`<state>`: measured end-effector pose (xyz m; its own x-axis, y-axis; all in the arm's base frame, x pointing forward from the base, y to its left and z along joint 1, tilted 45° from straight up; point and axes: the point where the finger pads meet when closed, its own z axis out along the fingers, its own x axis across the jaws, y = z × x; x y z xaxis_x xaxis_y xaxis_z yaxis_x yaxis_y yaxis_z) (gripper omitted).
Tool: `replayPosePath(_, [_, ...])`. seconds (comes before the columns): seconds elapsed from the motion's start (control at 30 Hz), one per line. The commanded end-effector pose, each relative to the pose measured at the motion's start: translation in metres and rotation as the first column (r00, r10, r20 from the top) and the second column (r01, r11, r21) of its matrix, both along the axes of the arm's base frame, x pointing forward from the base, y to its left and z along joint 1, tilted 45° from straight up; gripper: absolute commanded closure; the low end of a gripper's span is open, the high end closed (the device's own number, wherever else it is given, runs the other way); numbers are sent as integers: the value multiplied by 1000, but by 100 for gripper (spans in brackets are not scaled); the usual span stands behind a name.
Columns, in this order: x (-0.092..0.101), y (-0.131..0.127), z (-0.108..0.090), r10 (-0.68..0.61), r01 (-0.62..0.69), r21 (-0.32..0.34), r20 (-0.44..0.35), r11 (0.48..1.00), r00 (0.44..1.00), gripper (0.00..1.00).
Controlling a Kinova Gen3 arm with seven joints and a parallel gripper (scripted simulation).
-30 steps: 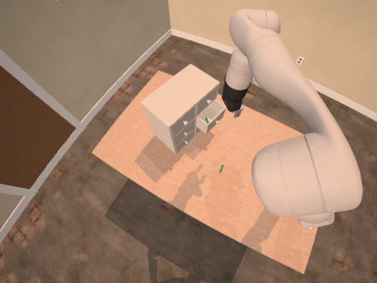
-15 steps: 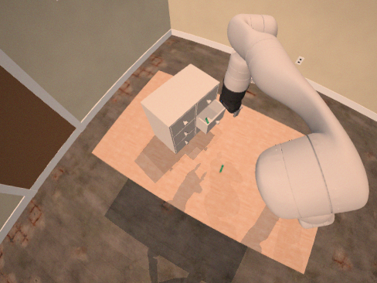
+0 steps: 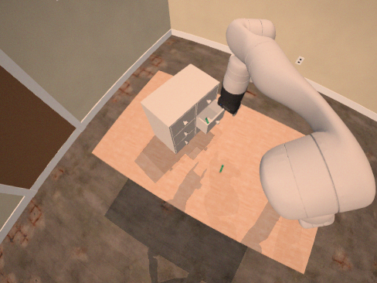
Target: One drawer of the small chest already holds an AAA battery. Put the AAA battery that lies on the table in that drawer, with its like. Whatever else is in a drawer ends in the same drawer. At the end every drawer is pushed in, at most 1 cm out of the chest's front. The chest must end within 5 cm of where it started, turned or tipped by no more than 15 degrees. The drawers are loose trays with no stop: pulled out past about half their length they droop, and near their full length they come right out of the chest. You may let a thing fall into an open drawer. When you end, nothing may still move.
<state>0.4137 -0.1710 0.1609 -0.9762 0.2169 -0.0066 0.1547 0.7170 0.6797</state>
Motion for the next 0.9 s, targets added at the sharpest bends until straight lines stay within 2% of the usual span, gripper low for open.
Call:
replayPosePath(0.0, [1, -1, -1, 24, -24, -7, 28, 1000, 999, 0])
replayPosePath(0.4, [10, 3, -6, 192, -184, -62, 180, 981, 965, 0])
replayPosePath(0.47, [10, 3, -6, 192, -184, -62, 180, 981, 965, 0])
replayPosePath(0.87, [18, 7, -12, 348, -321, -135, 309, 937, 885, 0])
